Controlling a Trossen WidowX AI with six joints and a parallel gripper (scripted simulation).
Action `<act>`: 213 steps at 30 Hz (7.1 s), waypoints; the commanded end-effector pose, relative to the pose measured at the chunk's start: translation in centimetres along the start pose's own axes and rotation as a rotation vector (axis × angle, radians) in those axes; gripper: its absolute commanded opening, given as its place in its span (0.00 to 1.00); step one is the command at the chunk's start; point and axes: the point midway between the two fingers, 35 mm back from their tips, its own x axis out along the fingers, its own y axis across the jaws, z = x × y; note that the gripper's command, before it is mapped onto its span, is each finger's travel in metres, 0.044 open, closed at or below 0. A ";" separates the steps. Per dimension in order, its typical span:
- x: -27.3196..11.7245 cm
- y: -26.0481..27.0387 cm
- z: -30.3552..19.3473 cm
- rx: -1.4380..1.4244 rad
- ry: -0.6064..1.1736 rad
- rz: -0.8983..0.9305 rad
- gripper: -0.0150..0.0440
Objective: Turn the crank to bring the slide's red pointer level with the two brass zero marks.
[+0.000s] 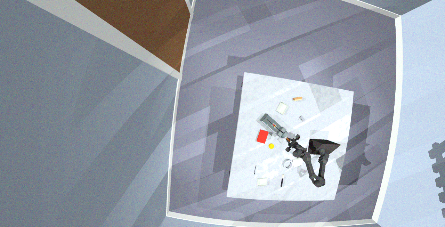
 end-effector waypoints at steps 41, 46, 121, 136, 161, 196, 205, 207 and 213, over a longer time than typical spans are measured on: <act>-0.2 -0.5 0.2 0.005 -0.008 -0.009 0.25; -0.2 -0.5 0.2 0.005 -0.008 -0.009 0.25; -0.2 -0.5 0.1 0.005 -0.008 -0.009 0.25; -0.2 -0.5 0.1 0.005 -0.008 -0.009 0.25; -0.2 -0.5 0.1 0.005 -0.008 -0.009 0.25; -0.2 -0.4 0.1 0.009 -0.004 -0.005 0.25; -0.2 -0.4 0.1 0.009 -0.004 -0.005 0.34; -0.2 -0.4 0.1 0.009 -0.004 -0.005 0.43; -0.2 -0.4 0.1 0.009 -0.004 -0.005 0.70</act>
